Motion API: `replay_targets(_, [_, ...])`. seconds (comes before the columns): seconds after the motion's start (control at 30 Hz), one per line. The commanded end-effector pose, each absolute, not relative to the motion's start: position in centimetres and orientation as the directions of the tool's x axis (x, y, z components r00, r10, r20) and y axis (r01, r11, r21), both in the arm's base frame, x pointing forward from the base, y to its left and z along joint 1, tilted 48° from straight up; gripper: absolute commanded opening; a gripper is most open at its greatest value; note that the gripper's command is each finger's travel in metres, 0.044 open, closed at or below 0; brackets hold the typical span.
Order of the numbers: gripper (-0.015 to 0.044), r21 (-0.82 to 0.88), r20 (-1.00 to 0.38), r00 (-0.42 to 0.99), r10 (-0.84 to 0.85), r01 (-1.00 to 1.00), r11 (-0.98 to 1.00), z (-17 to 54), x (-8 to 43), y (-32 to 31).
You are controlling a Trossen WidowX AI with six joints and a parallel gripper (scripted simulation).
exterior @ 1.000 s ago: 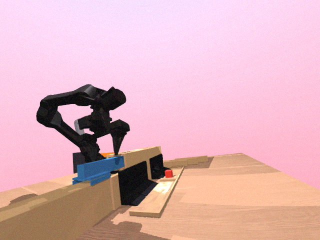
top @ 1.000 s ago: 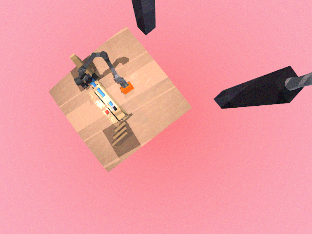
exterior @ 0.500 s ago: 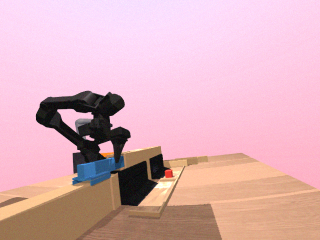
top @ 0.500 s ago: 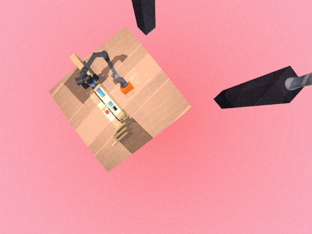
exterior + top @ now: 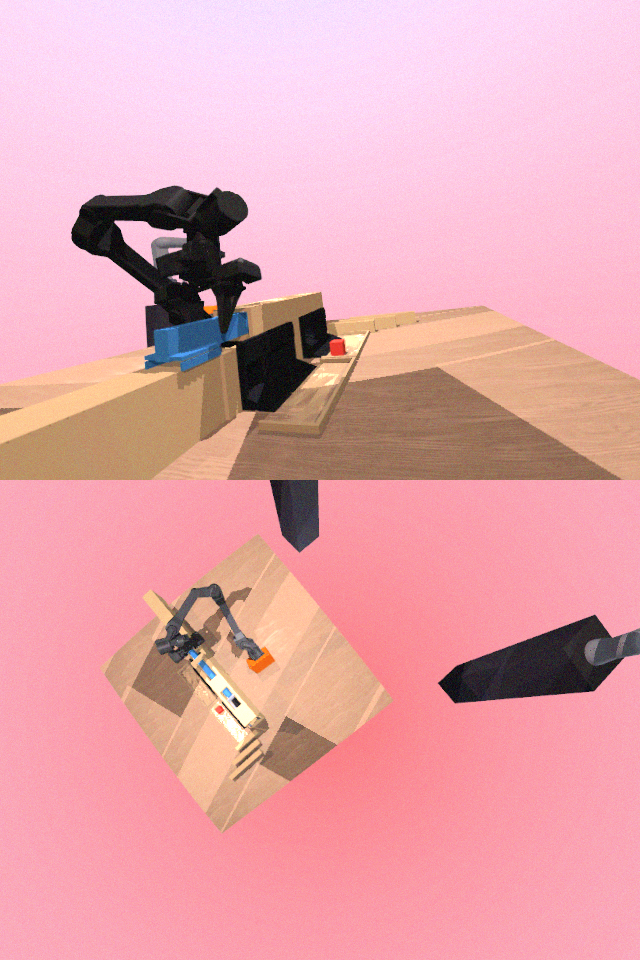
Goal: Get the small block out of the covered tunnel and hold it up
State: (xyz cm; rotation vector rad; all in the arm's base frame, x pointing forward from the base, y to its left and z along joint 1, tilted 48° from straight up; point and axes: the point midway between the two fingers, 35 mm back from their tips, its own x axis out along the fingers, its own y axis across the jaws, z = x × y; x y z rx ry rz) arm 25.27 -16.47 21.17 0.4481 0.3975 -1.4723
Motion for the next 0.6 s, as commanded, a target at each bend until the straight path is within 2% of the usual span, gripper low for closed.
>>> replay_targets(0.0, [0.0125, 0.050, -0.516, 0.062, -0.855, 0.998, 0.043, 21.2, 25.3, -16.5])
replay_targets(0.1, [0.0046, 0.050, -0.516, 0.062, -0.855, 0.998, 0.043, 21.2, 25.3, -16.5])
replay_targets(0.2, [0.0026, 0.050, -0.516, 0.062, -0.855, 0.998, 0.043, 21.2, 25.3, -16.5])
replay_targets(0.23, [0.0000, 0.050, -0.516, 0.062, -0.855, 0.998, 0.043, 21.2, 25.3, -16.4])
replay_targets(0.57, [0.0000, 0.049, -0.520, 0.062, -0.852, 0.998, 0.043, 19.0, 25.5, -14.9])
